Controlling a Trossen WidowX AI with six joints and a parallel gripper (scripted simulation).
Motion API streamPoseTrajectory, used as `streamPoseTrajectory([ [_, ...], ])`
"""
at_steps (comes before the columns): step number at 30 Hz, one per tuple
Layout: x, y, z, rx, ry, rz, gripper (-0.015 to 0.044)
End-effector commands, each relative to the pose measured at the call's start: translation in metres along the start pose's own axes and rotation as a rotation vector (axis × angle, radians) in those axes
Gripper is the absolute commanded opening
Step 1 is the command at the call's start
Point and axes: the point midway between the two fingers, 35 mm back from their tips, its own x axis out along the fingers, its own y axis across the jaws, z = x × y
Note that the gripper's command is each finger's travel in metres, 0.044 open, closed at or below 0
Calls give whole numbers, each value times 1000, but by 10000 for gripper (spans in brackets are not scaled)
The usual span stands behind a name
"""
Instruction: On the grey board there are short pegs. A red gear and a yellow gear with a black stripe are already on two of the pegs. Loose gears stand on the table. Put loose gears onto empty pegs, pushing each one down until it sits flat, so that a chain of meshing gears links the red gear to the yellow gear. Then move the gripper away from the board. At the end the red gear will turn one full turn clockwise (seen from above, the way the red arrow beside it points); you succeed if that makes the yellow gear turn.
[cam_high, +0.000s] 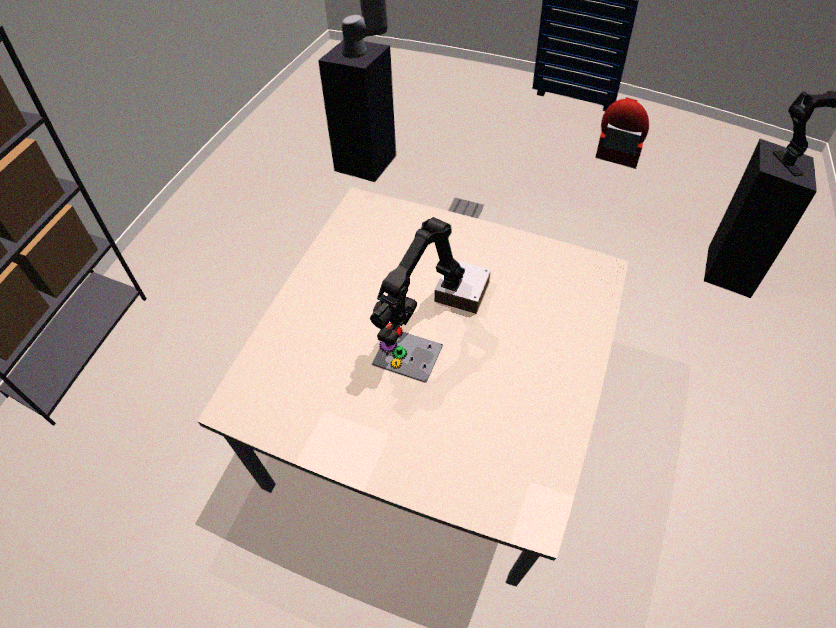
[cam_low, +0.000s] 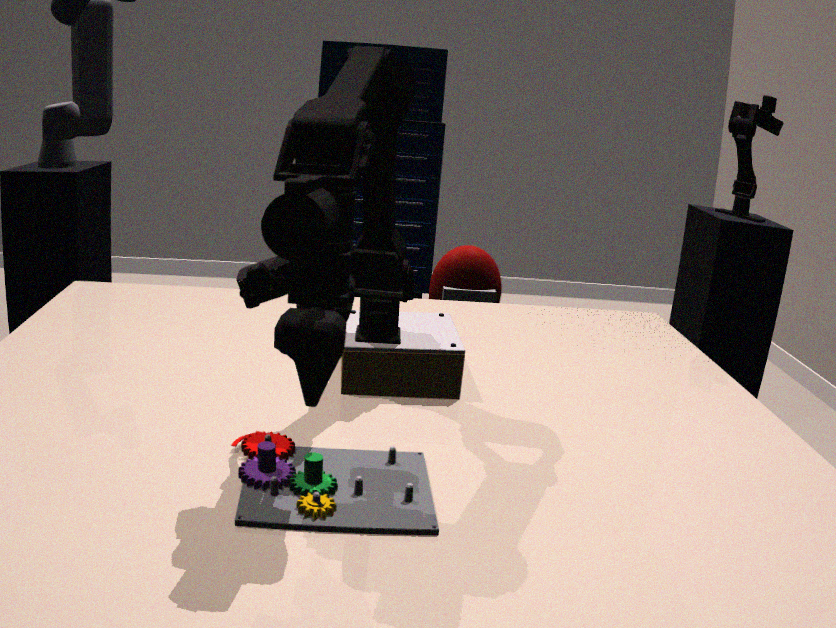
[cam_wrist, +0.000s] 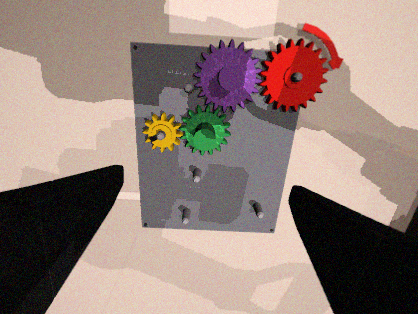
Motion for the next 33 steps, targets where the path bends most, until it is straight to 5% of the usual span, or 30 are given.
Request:
streamPoseTrajectory([
  [1, 0, 0, 0, 4, 0, 0, 440],
  [16, -2, 1, -11, 4, 1, 0, 440],
  [24, -18, -11, -136, 1, 17, 2, 440],
  [33, -38, -79, -258, -18, 35, 0, 440],
])
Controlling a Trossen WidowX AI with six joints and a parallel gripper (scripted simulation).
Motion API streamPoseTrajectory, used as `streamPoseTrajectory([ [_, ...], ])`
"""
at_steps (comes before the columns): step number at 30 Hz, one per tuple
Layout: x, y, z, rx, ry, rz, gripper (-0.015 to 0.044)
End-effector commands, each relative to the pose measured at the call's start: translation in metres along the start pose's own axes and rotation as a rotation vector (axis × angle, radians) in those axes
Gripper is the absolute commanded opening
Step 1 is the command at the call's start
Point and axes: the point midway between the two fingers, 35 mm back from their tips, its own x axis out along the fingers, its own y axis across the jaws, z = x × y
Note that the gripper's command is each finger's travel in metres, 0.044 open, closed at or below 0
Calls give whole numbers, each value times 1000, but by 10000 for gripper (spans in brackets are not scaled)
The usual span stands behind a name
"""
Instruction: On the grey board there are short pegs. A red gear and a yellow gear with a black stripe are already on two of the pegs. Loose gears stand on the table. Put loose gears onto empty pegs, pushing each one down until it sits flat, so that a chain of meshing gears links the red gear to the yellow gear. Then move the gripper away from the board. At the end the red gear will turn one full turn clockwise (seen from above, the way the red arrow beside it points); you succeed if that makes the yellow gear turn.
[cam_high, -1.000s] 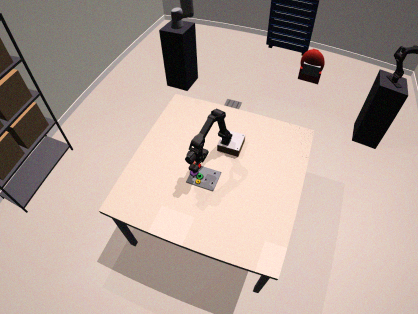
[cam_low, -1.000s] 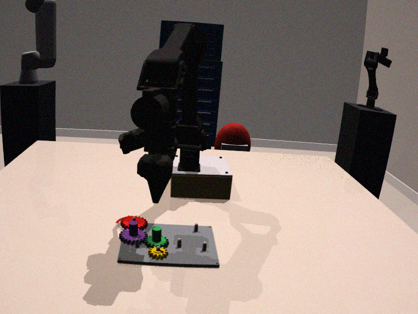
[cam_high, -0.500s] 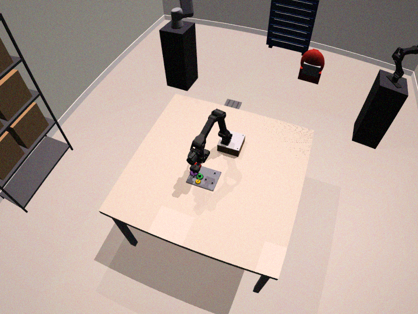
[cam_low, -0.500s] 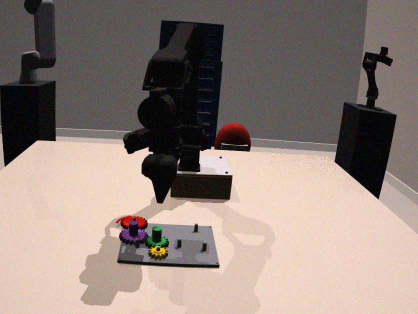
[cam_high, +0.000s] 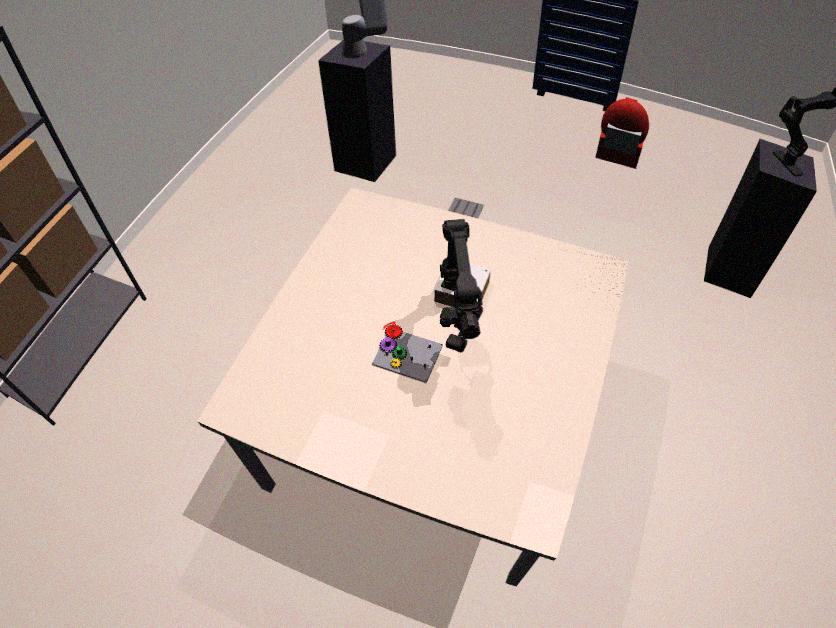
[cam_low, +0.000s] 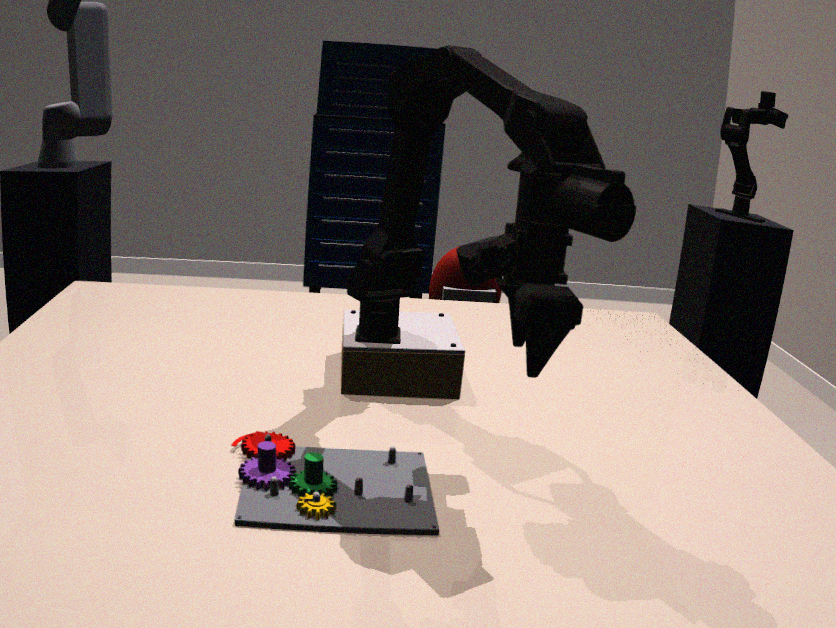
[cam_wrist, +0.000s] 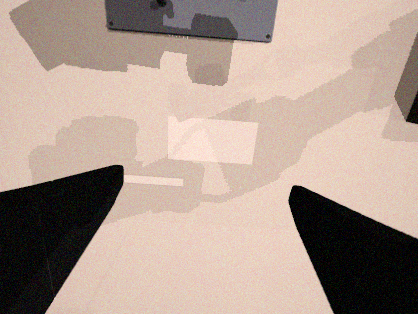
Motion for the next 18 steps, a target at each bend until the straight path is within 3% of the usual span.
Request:
streamPoseTrajectory([
  [1, -10, -38, -48, -3, 12, -2, 440],
  [7, -16, -92, -93, 19, 10, -15, 440],
  [18, -16, -94, -94, 20, 9, -15, 440],
])
